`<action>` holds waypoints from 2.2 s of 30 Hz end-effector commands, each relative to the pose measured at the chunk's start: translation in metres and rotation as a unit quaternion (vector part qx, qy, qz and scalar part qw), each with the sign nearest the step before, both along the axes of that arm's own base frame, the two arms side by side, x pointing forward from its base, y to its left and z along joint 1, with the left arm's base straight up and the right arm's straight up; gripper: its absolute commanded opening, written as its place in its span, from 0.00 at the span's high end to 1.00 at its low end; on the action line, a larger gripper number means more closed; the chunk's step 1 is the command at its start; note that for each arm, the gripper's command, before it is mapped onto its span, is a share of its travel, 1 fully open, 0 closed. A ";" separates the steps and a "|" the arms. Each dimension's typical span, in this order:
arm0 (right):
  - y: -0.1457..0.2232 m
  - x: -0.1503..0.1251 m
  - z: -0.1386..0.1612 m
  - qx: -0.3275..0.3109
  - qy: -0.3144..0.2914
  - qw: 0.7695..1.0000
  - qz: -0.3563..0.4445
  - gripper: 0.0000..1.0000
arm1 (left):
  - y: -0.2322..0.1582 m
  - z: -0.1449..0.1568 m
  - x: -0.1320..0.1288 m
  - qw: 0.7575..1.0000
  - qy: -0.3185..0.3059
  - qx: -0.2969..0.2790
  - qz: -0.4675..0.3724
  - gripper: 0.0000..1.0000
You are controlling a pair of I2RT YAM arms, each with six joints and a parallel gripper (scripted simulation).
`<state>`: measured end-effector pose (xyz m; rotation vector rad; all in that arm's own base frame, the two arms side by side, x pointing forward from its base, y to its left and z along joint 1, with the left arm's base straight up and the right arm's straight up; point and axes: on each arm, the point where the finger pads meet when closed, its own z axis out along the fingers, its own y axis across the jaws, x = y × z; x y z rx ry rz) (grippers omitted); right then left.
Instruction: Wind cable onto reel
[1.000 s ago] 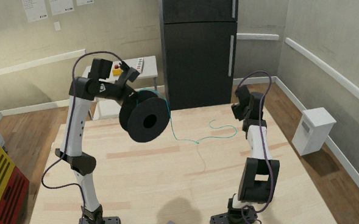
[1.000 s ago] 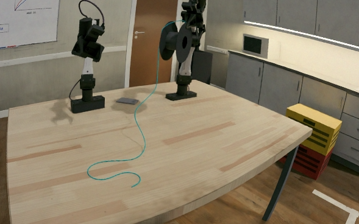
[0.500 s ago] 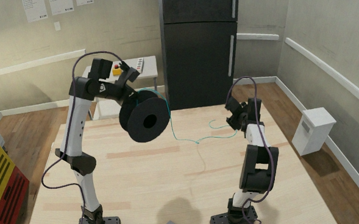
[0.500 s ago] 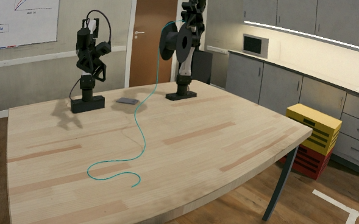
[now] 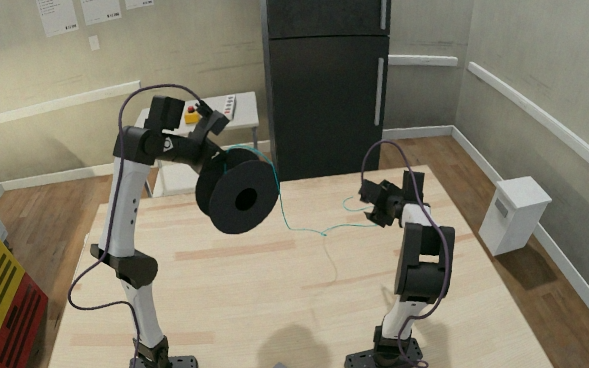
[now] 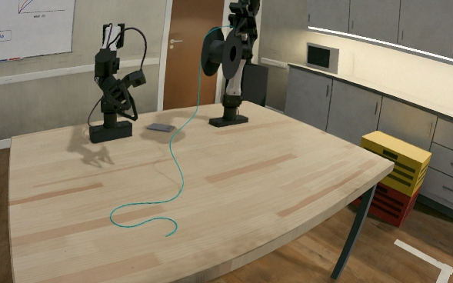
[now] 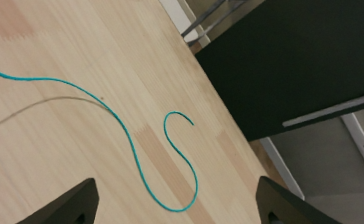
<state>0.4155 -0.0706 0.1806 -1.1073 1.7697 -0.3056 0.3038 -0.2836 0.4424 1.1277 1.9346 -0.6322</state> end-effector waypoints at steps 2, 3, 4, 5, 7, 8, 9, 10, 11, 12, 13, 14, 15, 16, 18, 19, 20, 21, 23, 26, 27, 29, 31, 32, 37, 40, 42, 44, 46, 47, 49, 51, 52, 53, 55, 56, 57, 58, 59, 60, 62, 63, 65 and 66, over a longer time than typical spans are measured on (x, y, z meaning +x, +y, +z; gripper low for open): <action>0.013 -0.006 -0.020 -0.023 0.009 0.998 0.065 0.20 | -0.006 0.021 -0.001 0.999 -0.026 -0.030 -0.005 1.00; 0.014 -0.006 -0.023 -0.025 0.009 0.997 0.072 0.20 | -0.006 0.021 -0.001 0.999 -0.026 -0.030 -0.005 1.00; 0.015 -0.007 -0.025 -0.027 0.009 0.997 0.079 0.20 | -0.006 0.021 -0.001 0.999 -0.026 -0.030 -0.005 1.00; 0.016 -0.007 -0.027 -0.029 0.009 0.996 0.085 0.20 | -0.006 0.021 -0.001 0.999 -0.026 -0.030 -0.005 1.00; 0.016 -0.007 -0.027 -0.029 0.009 0.996 0.085 0.20 | -0.006 0.021 -0.001 0.999 -0.026 -0.030 -0.005 1.00; 0.017 -0.006 -0.026 -0.032 0.006 0.995 0.091 0.20 | -0.006 0.021 -0.001 0.999 -0.026 -0.030 -0.005 1.00; 0.018 -0.007 -0.029 -0.033 0.007 0.995 0.096 0.20 | -0.006 0.021 -0.001 0.999 -0.026 -0.030 -0.005 1.00; 0.019 -0.008 -0.032 -0.034 0.008 0.994 0.101 0.20 | -0.006 0.021 -0.001 0.999 -0.026 -0.030 -0.005 1.00; 0.021 -0.009 -0.034 -0.034 0.009 0.994 0.105 0.20 | -0.006 0.021 -0.001 0.999 -0.026 -0.030 -0.005 1.00; 0.022 -0.010 -0.036 -0.034 0.010 0.993 0.109 0.20 | -0.006 0.021 -0.001 0.999 -0.026 -0.030 -0.005 1.00; 0.023 -0.011 -0.039 -0.035 0.011 0.993 0.113 0.20 | -0.006 0.021 -0.001 0.999 -0.026 -0.030 -0.005 1.00; 0.023 -0.010 -0.037 -0.037 0.008 0.993 0.116 0.20 | -0.006 0.021 -0.001 0.999 -0.026 -0.030 -0.005 1.00; 0.023 -0.011 -0.038 -0.038 0.008 0.992 0.119 0.20 | -0.006 0.021 -0.001 0.999 -0.026 -0.030 -0.005 1.00; 0.024 -0.011 -0.037 -0.039 0.006 0.992 0.121 0.20 | -0.006 0.021 -0.001 0.999 -0.026 -0.030 -0.005 1.00; 0.024 -0.011 -0.039 -0.040 0.007 0.991 0.124 0.20 | -0.006 0.021 -0.001 0.999 -0.026 -0.030 -0.005 1.00; 0.025 -0.011 -0.039 -0.040 0.006 0.991 0.125 0.20 | -0.006 0.021 -0.001 0.999 -0.026 -0.030 -0.005 1.00; 0.025 -0.012 -0.039 -0.040 0.006 0.991 0.126 0.20 | -0.006 0.021 -0.001 0.999 -0.026 -0.030 -0.005 1.00; 0.025 -0.012 -0.040 -0.040 0.006 0.991 0.127 0.20 | -0.006 0.021 -0.001 0.999 -0.026 -0.030 -0.005 1.00; 0.025 -0.012 -0.040 -0.040 0.007 0.991 0.128 0.20 | -0.006 0.021 -0.001 0.999 -0.026 -0.030 -0.005 1.00; 0.025 -0.012 -0.041 -0.042 0.007 0.991 0.127 0.20 | -0.006 0.021 -0.001 0.999 -0.026 -0.030 -0.005 1.00; 0.025 -0.012 -0.041 -0.042 0.007 0.991 0.127 0.20 | -0.006 0.021 -0.001 0.999 -0.026 -0.030 -0.005 1.00; 0.025 -0.012 -0.041 -0.042 0.007 0.991 0.127 0.20 | -0.006 0.021 -0.001 0.999 -0.026 -0.030 -0.005 1.00; 0.026 -0.013 -0.041 -0.043 0.008 0.991 0.127 0.20 | -0.006 0.021 -0.001 0.999 -0.026 -0.030 -0.005 1.00; 0.028 -0.012 -0.038 -0.045 0.005 0.991 0.129 0.20 | -0.006 0.021 -0.001 0.999 -0.026 -0.030 -0.005 1.00; 0.032 -0.014 -0.027 -0.050 -0.006 0.991 0.122 0.20 | -0.006 0.021 -0.001 0.999 -0.026 -0.030 -0.005 1.00; 0.035 -0.014 -0.024 -0.054 -0.012 0.991 0.122 0.20 | -0.006 0.021 -0.001 0.999 -0.026 -0.030 -0.005 1.00; 0.037 -0.015 -0.028 -0.052 -0.008 0.991 0.122 0.20 | -0.006 0.021 -0.001 0.999 -0.026 -0.030 -0.005 1.00; 0.042 -0.018 -0.024 -0.054 -0.013 0.991 0.122 0.20 | -0.006 0.021 -0.001 0.999 -0.026 -0.030 -0.005 1.00; 0.048 -0.021 -0.024 -0.054 -0.013 0.991 0.122 0.20 | -0.006 0.021 -0.001 0.999 -0.026 -0.030 -0.005 1.00; 0.051 -0.023 -0.024 -0.054 -0.013 0.991 0.122 0.20 | -0.006 0.021 -0.001 0.999 -0.026 -0.030 -0.005 1.00; 0.059 -0.027 -0.024 -0.054 -0.013 0.991 0.122 0.20 | -0.006 0.021 -0.001 0.999 -0.026 -0.030 -0.005 1.00; 0.068 -0.032 -0.024 -0.054 -0.013 0.991 0.122 0.20 | -0.006 0.021 -0.001 0.999 -0.026 -0.030 -0.005 1.00; 0.073 -0.034 -0.024 -0.053 -0.013 0.991 0.122 0.20 | -0.006 0.021 -0.001 0.999 -0.026 -0.030 -0.005 1.00; 0.077 -0.036 -0.024 -0.053 -0.013 0.991 0.122 0.20 | -0.006 0.021 -0.001 0.999 -0.026 -0.030 -0.005 1.00; 0.085 -0.041 -0.024 -0.053 -0.013 0.991 0.122 0.20 | -0.006 0.021 -0.001 0.999 -0.026 -0.030 -0.005 1.00; 0.090 -0.043 -0.024 -0.053 -0.013 0.991 0.122 0.20 | -0.006 0.021 -0.001 0.999 -0.026 -0.030 -0.005 1.00; 0.090 -0.043 -0.024 -0.053 -0.013 0.991 0.122 0.20 | -0.006 0.021 -0.001 0.999 -0.026 -0.030 -0.005 1.00; 0.090 -0.043 -0.024 -0.053 -0.013 0.991 0.122 0.20 | -0.006 0.021 -0.001 0.999 -0.026 -0.030 -0.005 1.00; 0.092 -0.045 -0.025 -0.052 -0.012 0.991 0.122 0.20 | -0.006 0.021 -0.001 0.999 -0.026 -0.030 -0.005 1.00; 0.096 -0.047 -0.025 -0.053 -0.013 0.991 0.122 0.20 | -0.006 0.021 -0.001 0.999 -0.026 -0.030 -0.005 1.00; 0.104 -0.052 -0.025 -0.053 -0.013 0.991 0.122 0.20 | -0.006 0.021 -0.001 0.999 -0.026 -0.030 -0.005 1.00; 0.109 -0.055 -0.025 -0.052 -0.013 0.991 0.122 0.20 | -0.006 0.021 -0.001 0.999 -0.026 -0.030 -0.005 1.00; 0.118 -0.059 -0.025 -0.052 -0.012 0.991 0.122 0.20 | -0.006 0.021 -0.001 0.999 -0.026 -0.030 -0.005 1.00; 0.122 -0.061 -0.025 -0.052 -0.012 0.991 0.122 0.20 | -0.006 0.021 -0.001 0.999 -0.026 -0.030 -0.005 1.00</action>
